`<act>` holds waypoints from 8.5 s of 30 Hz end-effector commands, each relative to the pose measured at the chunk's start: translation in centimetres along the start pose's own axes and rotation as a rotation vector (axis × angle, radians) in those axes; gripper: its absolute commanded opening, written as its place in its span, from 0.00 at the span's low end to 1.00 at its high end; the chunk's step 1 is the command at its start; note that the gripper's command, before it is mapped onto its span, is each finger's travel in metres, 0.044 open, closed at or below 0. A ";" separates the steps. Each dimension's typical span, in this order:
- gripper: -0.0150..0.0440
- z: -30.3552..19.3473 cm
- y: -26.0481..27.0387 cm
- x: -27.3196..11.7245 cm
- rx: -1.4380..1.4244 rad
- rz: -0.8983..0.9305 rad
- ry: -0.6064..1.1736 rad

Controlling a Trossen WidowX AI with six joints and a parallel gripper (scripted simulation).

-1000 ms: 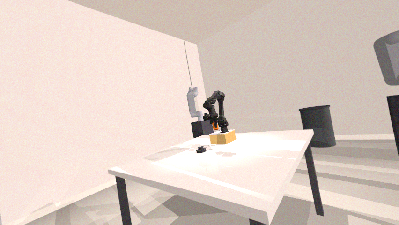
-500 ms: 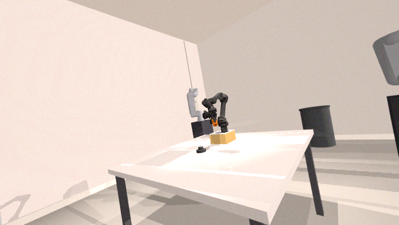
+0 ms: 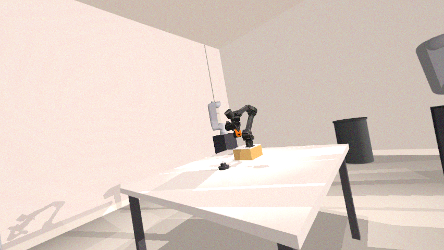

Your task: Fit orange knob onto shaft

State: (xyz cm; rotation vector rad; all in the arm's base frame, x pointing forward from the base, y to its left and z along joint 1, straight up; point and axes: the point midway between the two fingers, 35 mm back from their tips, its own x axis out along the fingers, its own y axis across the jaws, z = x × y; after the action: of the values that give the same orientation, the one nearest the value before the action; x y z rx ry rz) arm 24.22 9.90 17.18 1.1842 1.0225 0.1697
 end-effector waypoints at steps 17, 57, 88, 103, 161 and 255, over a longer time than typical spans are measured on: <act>0.25 0.0 -0.5 0.1 0.004 0.102 0.001; 0.25 0.0 -1.6 1.8 0.005 -0.107 0.002; 0.25 0.0 -4.7 6.4 0.012 -0.756 0.008; 0.25 0.2 -7.4 9.6 0.007 -0.886 0.004; 0.79 0.1 -13.7 15.1 0.004 -0.944 0.001; 0.25 0.6 -13.2 16.5 0.010 -0.872 -0.027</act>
State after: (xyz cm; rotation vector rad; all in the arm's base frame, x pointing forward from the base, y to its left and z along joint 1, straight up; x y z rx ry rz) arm 28.51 13.54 -3.89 0.6448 1.4302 -0.5423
